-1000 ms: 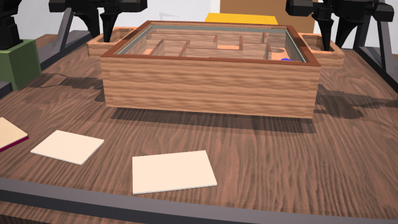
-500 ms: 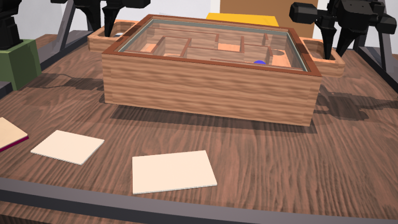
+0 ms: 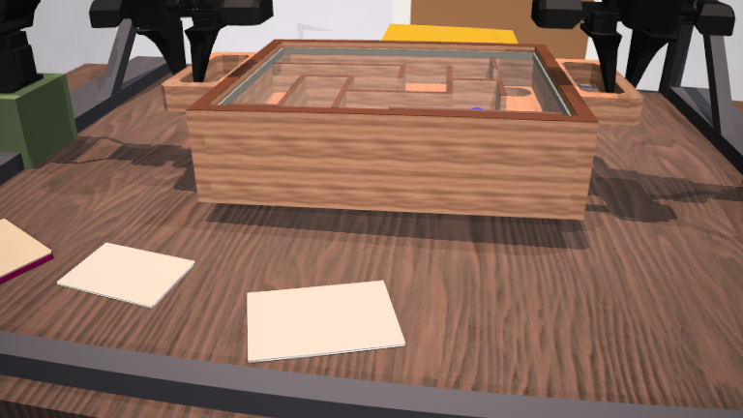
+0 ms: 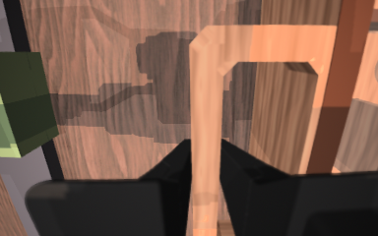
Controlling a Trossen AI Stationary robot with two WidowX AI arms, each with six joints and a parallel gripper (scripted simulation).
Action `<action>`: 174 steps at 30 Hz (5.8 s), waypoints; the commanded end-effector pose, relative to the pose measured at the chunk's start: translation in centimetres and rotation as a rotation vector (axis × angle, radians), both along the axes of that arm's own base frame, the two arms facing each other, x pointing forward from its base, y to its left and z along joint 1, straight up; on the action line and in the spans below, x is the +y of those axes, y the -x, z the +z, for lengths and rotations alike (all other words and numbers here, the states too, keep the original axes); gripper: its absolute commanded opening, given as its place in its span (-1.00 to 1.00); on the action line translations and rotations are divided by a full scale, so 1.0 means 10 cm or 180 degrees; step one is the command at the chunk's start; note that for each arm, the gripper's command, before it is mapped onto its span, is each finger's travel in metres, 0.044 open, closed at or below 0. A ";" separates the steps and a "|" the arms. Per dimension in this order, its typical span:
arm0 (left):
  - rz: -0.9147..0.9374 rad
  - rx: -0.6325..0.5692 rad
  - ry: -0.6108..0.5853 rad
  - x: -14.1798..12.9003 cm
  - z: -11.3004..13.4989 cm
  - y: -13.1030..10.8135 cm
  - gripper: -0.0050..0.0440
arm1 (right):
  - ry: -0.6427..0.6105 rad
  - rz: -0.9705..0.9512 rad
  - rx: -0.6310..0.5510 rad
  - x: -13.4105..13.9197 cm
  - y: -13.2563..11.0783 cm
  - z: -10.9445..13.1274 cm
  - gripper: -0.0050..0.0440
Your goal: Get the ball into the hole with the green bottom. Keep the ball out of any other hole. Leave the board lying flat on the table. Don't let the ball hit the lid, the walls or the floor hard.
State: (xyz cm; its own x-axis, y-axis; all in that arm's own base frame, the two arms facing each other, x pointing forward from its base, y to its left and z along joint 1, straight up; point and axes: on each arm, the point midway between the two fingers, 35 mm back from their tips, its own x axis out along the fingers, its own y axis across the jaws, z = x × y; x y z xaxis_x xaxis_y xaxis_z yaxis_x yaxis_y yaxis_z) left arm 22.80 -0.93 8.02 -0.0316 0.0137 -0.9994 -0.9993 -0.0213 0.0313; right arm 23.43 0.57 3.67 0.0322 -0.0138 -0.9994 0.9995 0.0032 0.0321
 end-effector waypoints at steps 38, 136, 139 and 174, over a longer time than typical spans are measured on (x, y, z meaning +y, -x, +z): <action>-0.0003 -0.0243 0.0087 0.01 0.08 -0.04 -1.00 | -0.0072 0.0006 -0.0073 -0.01 -0.11 0.19 -1.00; 0.0006 -0.0243 0.0051 0.00 -0.15 -0.05 -1.00 | -0.0028 -0.0005 -0.0001 0.00 -0.08 -0.07 -1.00; 0.0006 -0.0242 0.0049 0.00 -0.16 -0.05 -0.10 | -0.0044 -0.0006 -0.0041 -0.01 -0.11 -0.02 -1.00; 0.0005 -0.0242 0.0049 0.00 -0.09 -0.05 -0.10 | -0.0052 -0.0005 -0.0011 -0.01 -0.09 -0.04 -0.10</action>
State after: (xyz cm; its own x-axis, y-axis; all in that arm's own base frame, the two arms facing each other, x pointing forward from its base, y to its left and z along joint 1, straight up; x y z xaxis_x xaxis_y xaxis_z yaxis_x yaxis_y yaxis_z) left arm 22.56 -0.84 5.65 0.0017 -0.0009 -1.0000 -0.9998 -0.0217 -0.0016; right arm 23.85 0.48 2.70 0.0114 0.0006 -0.9999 0.9999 0.0031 0.0114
